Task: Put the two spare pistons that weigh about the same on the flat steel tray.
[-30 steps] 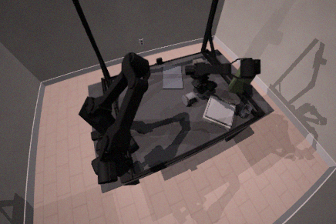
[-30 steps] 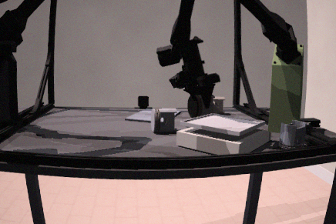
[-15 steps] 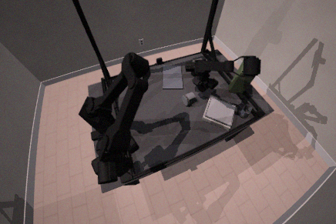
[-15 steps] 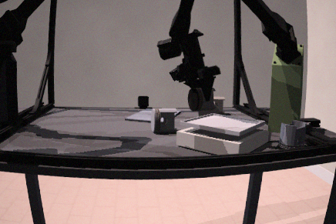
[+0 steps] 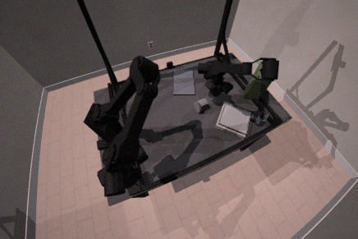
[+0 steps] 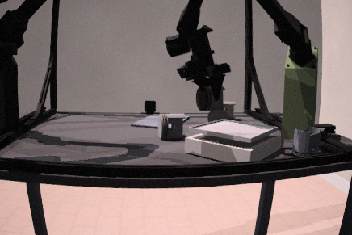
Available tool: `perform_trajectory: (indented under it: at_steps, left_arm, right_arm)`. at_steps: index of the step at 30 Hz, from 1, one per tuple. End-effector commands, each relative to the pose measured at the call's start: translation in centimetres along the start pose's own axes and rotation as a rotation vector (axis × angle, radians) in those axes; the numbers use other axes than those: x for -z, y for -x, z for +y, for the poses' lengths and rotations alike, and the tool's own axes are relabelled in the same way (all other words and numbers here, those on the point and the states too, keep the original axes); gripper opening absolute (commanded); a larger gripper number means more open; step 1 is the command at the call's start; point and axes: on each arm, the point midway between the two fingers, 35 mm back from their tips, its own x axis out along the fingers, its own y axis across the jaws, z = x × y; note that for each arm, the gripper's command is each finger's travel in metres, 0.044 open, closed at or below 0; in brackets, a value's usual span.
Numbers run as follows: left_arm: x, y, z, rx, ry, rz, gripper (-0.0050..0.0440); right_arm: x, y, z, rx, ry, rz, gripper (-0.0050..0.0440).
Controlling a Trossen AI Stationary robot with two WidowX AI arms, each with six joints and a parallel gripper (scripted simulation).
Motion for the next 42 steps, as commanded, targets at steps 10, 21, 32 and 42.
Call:
perform_trajectory:
  at_steps: [10, 21, 32, 42]
  left_arm:
    - [-0.8, 1.4, 4.2, 0.131, 0.142, -0.162, 0.0158]
    - [-1.5, 2.1, 8.6, 0.159, 0.174, -0.198, 0.0158]
    - [-2.3, 3.1, 14.0, 0.159, 0.174, -0.198, 0.0158]
    - [-3.0, 3.8, 17.9, 0.159, 0.174, -0.198, 0.0158]
  right_arm:
    - [0.0, 0.0, 0.1, -0.005, 0.001, 0.0, 0.044]
    - [0.0, 0.0, 0.1, -0.005, 0.001, 0.0, 0.044]
    - [0.0, 0.0, 0.1, -0.005, 0.001, 0.0, 0.044]
    - [0.0, 0.0, 0.1, -0.005, 0.001, 0.0, 0.044]
